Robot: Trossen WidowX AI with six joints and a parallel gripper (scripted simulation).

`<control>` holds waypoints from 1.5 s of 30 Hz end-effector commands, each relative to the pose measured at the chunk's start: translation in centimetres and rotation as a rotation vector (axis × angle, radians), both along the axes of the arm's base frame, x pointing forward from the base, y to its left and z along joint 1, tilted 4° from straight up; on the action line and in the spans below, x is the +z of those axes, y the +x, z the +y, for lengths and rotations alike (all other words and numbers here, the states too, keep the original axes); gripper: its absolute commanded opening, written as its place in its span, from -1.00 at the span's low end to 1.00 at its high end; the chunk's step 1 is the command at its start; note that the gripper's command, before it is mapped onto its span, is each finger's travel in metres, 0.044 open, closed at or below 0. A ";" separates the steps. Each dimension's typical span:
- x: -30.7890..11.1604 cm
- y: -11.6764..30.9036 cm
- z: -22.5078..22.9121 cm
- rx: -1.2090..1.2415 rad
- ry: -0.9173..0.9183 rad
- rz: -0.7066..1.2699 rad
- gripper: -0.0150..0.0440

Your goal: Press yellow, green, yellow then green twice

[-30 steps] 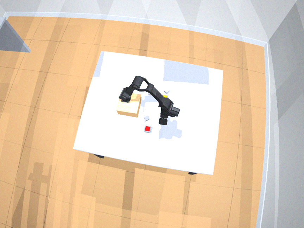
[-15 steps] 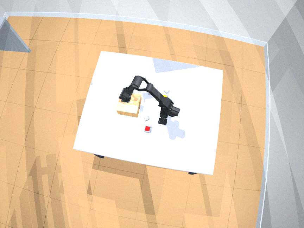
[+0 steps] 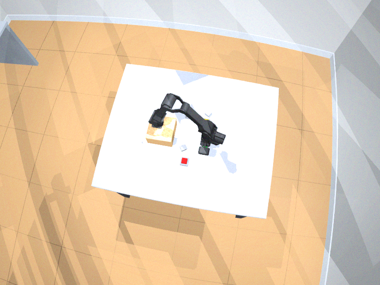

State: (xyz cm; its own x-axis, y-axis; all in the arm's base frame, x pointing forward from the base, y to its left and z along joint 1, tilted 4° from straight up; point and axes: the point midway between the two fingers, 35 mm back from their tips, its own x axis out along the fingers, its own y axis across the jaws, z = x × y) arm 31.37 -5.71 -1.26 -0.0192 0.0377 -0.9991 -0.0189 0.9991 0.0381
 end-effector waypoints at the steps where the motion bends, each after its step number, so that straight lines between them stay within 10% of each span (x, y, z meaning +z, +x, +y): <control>1: -0.8 -0.2 0.0 0.006 -0.001 0.009 -0.42; 41: 0.7 -0.2 0.0 0.006 -0.001 0.009 -0.42; 45: 1.2 0.1 2.0 0.010 0.002 0.006 -0.07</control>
State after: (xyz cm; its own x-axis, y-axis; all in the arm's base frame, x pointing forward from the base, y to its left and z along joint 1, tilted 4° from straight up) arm 31.36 -5.28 -0.48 -0.0225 0.0384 -0.9990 -0.0216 0.9990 0.0389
